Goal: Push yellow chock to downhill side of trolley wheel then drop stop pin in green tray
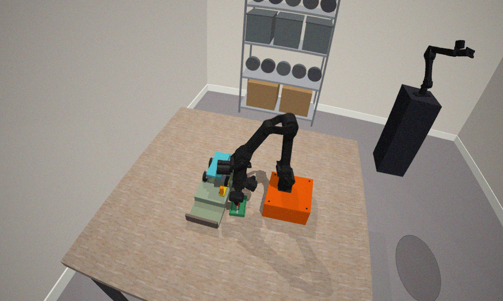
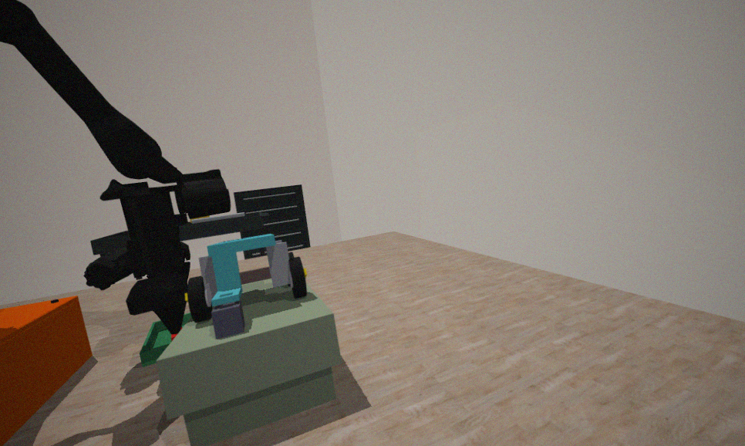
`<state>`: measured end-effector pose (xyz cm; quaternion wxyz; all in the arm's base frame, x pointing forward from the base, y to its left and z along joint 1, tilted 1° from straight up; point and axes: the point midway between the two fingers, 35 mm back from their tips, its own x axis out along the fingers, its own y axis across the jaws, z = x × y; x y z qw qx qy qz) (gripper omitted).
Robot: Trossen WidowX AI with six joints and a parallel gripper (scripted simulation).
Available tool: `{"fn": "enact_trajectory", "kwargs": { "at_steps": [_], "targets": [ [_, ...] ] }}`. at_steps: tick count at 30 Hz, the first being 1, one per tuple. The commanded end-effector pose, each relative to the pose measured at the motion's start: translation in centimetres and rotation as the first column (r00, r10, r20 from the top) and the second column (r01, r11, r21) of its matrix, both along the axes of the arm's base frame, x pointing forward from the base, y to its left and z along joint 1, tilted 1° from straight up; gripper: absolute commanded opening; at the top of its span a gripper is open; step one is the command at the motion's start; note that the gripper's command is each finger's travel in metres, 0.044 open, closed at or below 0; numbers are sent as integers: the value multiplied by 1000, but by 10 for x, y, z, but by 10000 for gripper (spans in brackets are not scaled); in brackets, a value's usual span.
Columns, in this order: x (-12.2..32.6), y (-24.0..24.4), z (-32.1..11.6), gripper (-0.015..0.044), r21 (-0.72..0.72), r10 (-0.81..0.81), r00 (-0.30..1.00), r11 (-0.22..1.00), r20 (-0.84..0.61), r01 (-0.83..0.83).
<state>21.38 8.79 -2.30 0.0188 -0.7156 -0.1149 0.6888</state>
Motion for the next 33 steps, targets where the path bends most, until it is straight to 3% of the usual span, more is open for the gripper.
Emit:
{"fn": "enact_trajectory", "kwargs": {
  "at_steps": [1,9,13,33],
  "targets": [
    [0,0,0,340,0,0,1000,1000,0,0],
    [-2,-1,18,340,1,3,1000,1000,-6,-3],
    [-4,-2,26,440,1,3,1000,1000,-7,-3],
    [-8,-3,83,440,1,3,1000,1000,-8,-3]
  ]
}}
